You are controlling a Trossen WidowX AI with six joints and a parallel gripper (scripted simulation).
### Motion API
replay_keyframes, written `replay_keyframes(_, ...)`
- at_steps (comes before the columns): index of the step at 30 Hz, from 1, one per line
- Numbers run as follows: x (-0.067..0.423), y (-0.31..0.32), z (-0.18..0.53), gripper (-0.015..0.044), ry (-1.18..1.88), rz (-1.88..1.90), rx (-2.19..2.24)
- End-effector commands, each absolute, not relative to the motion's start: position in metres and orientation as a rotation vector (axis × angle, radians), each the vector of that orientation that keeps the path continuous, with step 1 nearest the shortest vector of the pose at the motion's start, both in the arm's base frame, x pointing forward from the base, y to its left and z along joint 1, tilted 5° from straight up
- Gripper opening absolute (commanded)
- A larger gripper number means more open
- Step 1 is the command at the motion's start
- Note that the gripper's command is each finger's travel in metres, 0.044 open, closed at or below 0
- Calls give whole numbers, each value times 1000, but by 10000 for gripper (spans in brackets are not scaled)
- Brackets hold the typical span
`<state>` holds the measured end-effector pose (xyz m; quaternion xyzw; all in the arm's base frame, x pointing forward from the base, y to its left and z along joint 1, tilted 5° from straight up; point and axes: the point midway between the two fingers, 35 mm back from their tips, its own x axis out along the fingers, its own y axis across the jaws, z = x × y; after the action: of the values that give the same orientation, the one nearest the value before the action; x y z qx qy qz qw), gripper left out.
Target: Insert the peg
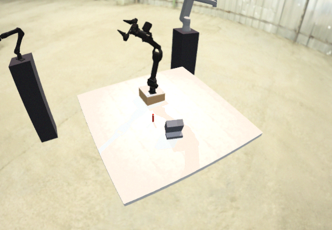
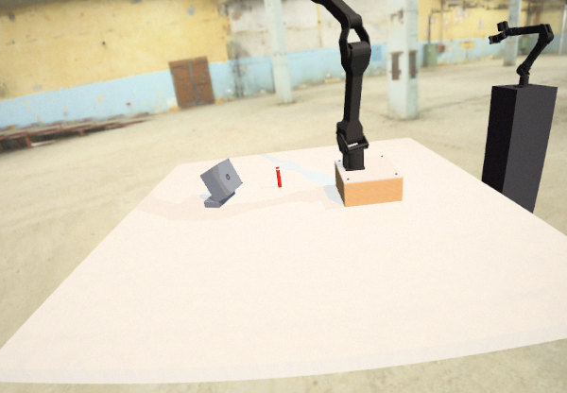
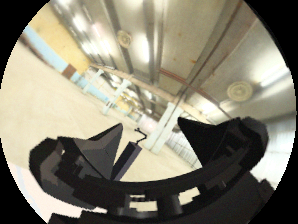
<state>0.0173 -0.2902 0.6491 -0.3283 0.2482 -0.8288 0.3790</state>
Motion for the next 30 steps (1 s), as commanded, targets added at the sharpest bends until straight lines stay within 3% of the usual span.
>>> replay_keyframes(1, 52, -318, 625, 440, 673, -1972, -871)
replay_keyframes(16, 170, -377, 508, 440, 814, -1457, -880)
replay_keyframes(30, 255, -372, 387, 440, 959, -999, -854)
